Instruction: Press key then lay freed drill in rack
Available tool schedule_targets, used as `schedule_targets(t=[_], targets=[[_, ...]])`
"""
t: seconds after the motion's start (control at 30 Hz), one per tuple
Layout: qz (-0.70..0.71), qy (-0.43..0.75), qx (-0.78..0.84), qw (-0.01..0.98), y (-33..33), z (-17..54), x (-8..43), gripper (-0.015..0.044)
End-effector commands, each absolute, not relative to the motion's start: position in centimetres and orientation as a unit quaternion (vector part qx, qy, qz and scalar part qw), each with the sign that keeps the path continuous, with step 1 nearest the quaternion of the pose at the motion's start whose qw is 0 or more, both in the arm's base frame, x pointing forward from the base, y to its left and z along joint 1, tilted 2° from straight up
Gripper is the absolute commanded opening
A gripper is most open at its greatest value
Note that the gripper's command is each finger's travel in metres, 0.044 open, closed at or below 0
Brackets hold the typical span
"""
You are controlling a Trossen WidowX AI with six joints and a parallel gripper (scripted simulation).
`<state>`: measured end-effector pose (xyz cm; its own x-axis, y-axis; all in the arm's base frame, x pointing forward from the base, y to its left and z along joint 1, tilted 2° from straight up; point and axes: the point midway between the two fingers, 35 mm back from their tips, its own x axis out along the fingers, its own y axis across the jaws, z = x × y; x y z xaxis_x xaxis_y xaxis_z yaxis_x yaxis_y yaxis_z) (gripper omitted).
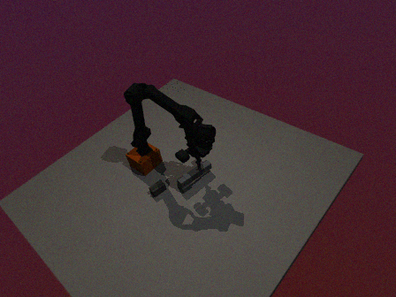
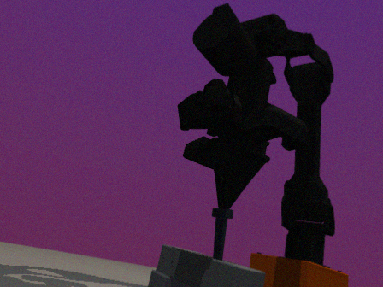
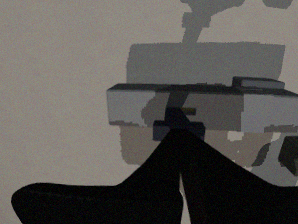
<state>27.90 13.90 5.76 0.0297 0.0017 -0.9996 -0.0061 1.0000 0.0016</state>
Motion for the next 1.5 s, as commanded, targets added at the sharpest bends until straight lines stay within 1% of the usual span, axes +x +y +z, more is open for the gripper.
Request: schedule_targets(t=[0.0,0.87,1.0,1.2,1.27,1.3,1.4,1.43,1.47], targets=[[0.003,0.711,-0.004,0.703,14.0,4.3,27.0,0.0000],[0.003,0.711,-0.004,0.703,13.9,2.9,26.8,0.0000],[0.003,0.711,-0.004,0.704,14.1,4.8,27.3,0.0105],[0.003,0.710,-0.004,0.704,14.1,10.6,27.9,0.0262],[0.003,0.710,-0.004,0.704,14.1,10.8,27.9,0.0315],[0.005,0.709,-0.007,0.706,14.0,9.7,27.9,0.0341],[0.063,0.706,-0.066,0.703,12.2,8.8,28.5,0.0420],[0.087,0.703,-0.091,0.700,11.4,8.4,28.8,0.0440],[0.112,0.699,-0.116,0.696,10.6,8.0,29.0,0.0440]])
